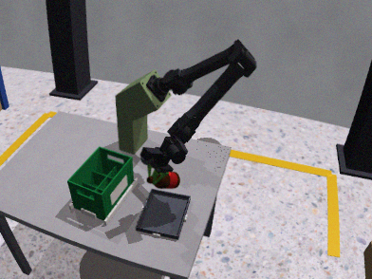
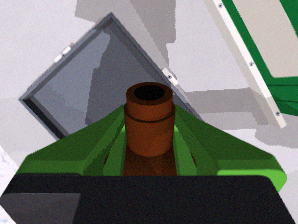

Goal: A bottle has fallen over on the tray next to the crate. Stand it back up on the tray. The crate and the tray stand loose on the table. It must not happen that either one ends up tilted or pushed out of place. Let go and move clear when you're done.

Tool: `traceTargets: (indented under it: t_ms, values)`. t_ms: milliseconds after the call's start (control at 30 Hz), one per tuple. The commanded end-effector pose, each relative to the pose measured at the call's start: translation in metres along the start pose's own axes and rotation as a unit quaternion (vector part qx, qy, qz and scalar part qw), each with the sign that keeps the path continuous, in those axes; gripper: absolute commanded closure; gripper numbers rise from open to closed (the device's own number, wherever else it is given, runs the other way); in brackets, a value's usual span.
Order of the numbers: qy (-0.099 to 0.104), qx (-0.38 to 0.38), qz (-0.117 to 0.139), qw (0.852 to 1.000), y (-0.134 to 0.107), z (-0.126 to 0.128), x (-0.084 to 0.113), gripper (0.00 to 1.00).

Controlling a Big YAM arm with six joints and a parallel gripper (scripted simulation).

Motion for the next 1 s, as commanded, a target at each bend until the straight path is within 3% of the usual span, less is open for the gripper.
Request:
traceTargets:
  t_ms: [0,100,167,967]
  values:
    - [0.020,0.003,-0.004,1.000,-0.007,0.009,0.006,1.00]
    - [0.021,0.003,-0.006,1.000,-0.008,0.009,0.006,1.00]
    - [0.026,-0.009,-0.021,0.999,0.006,0.010,0.010,1.00]
    - [0.026,-0.001,-0.018,1.000,-0.002,0.011,0.008,1.00]
Point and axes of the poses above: the point where the finger pads meet when closed, its own x axis back along the fingers, its own z axis across the jaws, y = z × x, the point moved 10 cm from there along x, back along the fingers, and after that the axes turned 7 degrees about -x, right-handed, at the moved point
